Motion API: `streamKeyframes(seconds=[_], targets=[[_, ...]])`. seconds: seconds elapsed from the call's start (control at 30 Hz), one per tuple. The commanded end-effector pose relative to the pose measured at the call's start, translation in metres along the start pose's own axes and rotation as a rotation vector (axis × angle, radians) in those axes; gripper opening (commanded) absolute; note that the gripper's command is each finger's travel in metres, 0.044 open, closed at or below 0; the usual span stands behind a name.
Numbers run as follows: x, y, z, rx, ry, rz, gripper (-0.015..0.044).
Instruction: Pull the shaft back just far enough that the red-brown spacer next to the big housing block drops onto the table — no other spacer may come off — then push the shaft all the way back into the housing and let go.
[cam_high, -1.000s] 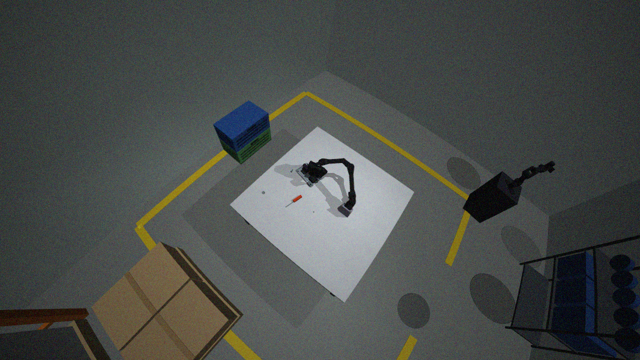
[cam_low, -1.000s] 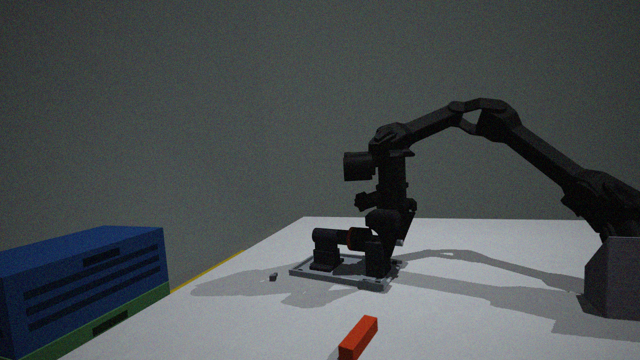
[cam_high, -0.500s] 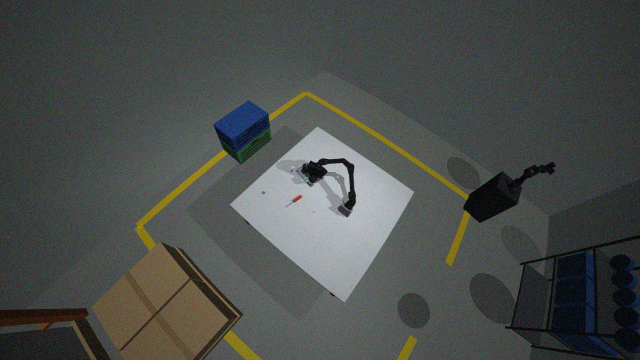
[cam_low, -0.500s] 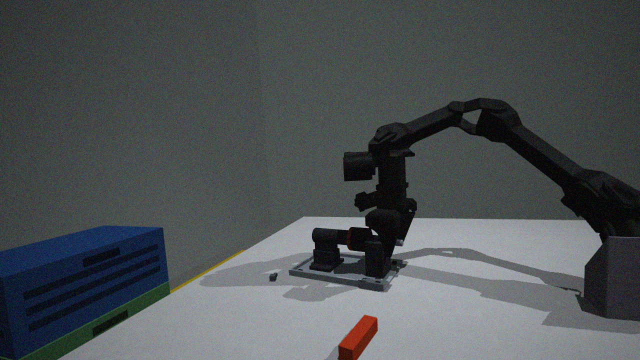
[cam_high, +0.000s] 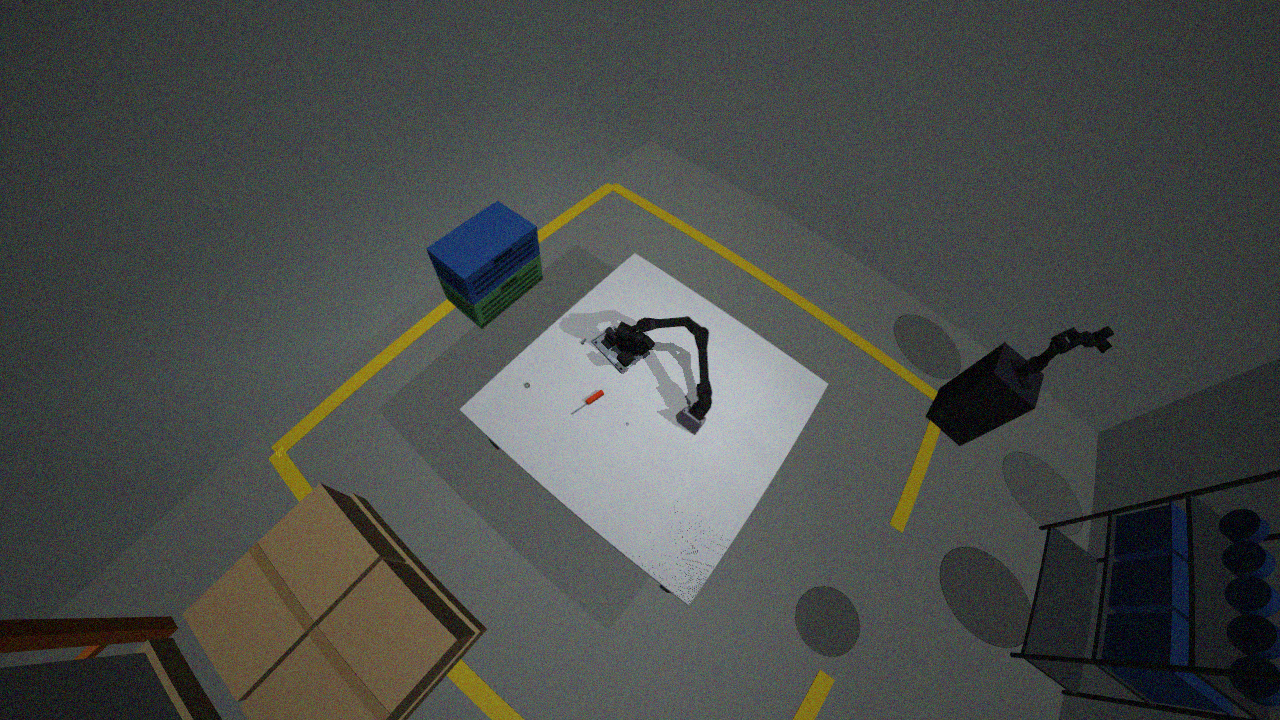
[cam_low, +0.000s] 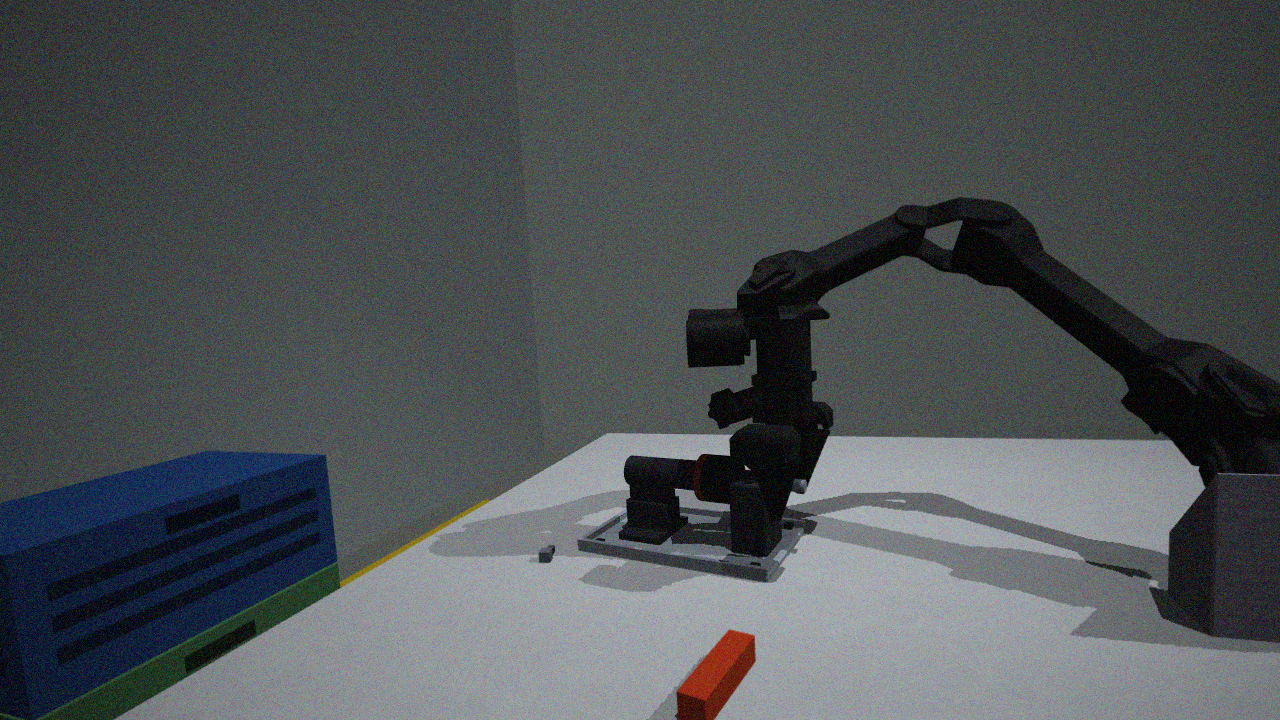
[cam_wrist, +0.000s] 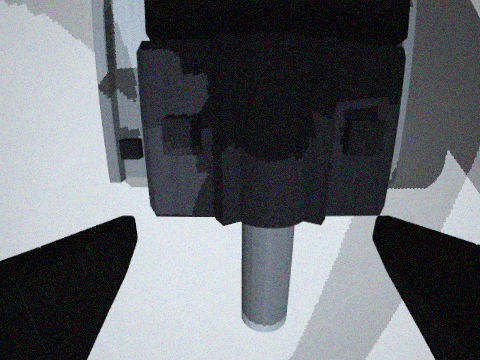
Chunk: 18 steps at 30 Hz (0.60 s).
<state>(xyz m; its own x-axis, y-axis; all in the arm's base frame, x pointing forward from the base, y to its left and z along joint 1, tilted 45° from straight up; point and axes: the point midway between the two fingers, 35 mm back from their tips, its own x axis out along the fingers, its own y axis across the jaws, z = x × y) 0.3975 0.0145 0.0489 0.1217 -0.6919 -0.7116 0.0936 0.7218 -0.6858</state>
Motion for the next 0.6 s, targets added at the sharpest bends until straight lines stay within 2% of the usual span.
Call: streamKeyframes(seconds=[0.0,0.27,0.57], targets=[[0.0064,-0.0006,-0.0007,-0.004,0.003,-0.004,0.044],[0.0117,-0.0008,-0.0008,-0.004,0.003,-0.004,0.044],[0.0106,-0.0009,-0.0007,0.001,0.003,-0.002,0.0204]])
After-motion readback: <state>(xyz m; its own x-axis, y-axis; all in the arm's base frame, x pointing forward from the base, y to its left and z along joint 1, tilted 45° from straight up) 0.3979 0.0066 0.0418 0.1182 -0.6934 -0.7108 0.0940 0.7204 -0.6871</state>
